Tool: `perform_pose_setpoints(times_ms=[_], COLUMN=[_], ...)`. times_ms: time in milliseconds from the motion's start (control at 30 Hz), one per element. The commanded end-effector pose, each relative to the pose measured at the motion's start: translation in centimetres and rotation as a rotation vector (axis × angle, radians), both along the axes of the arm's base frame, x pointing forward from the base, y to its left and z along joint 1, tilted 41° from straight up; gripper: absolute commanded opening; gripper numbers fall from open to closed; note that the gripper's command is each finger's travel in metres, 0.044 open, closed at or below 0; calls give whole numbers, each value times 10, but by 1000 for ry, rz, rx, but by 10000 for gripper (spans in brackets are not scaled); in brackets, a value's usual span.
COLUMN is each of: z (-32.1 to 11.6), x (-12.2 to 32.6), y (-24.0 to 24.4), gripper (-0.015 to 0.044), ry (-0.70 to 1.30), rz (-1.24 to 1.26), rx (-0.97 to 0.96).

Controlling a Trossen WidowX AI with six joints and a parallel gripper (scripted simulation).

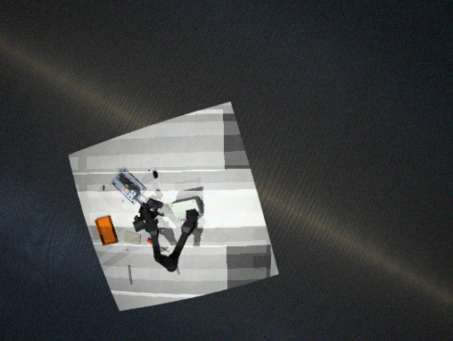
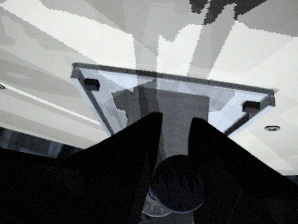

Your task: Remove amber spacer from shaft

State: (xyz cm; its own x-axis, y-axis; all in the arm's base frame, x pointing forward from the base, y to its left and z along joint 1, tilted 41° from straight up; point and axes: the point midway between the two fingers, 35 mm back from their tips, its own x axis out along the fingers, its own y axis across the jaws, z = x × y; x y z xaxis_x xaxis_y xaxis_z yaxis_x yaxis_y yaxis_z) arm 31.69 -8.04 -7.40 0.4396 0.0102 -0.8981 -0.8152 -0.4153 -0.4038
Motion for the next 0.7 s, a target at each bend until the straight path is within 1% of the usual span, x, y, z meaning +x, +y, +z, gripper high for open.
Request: perform_pose_setpoints(times_ms=[0, 667], z=[0, 1], x=[-1, -2], y=[0, 2], gripper=[0, 0], ry=[2, 2], rz=[-3, -3], rx=[1, 1])
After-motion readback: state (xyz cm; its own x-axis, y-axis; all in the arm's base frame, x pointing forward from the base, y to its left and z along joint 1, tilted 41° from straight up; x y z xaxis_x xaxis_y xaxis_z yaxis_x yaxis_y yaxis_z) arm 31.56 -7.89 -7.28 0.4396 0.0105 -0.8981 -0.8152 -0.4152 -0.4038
